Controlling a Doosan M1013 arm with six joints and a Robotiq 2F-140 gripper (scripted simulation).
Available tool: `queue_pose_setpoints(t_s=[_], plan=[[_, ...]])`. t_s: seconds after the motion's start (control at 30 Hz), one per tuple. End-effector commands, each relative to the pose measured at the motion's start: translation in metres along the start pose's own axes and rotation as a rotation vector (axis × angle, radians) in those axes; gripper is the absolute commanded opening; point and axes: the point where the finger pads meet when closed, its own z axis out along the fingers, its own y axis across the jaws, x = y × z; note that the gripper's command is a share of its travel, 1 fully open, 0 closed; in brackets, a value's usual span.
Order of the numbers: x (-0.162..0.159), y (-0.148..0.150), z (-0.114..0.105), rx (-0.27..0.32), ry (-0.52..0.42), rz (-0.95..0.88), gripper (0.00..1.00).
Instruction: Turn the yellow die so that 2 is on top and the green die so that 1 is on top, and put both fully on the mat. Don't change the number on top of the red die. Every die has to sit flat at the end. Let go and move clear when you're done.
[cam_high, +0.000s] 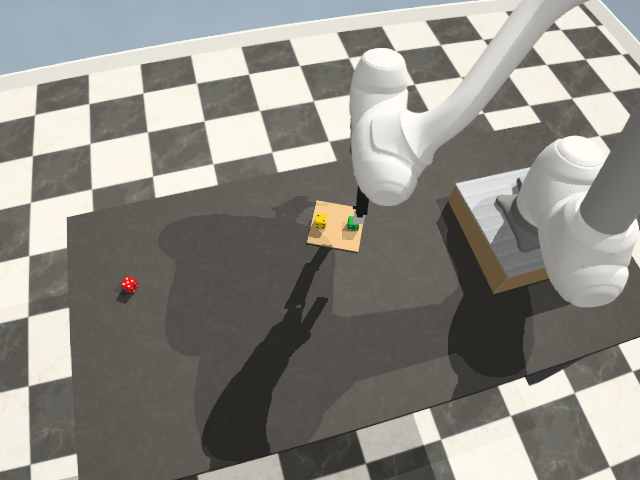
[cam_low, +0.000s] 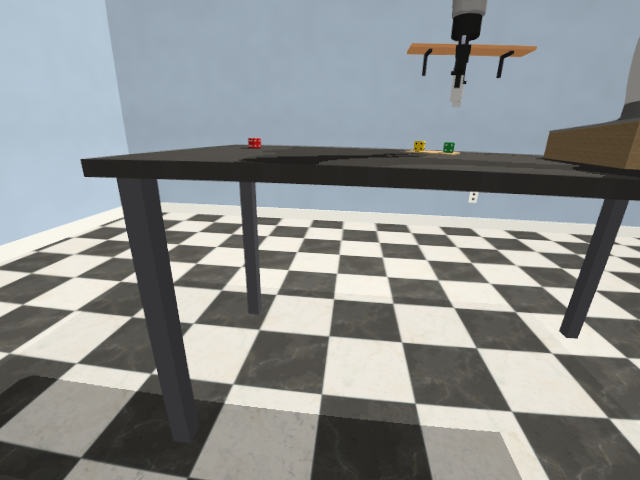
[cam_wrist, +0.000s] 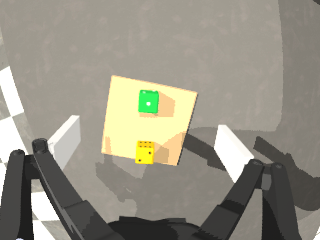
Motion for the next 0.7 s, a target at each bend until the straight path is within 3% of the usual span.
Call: queue_pose_setpoints(t_s=[0.0,0.3,0.67], plan=[[0.0,0.0,-0.01,0.0,0.0,0.0,1.0],[0.0,0.0,-0.043,0.0,0.0,0.0,1.0],[0.0,0.0,-0.048,0.0,0.0,0.0,1.0]])
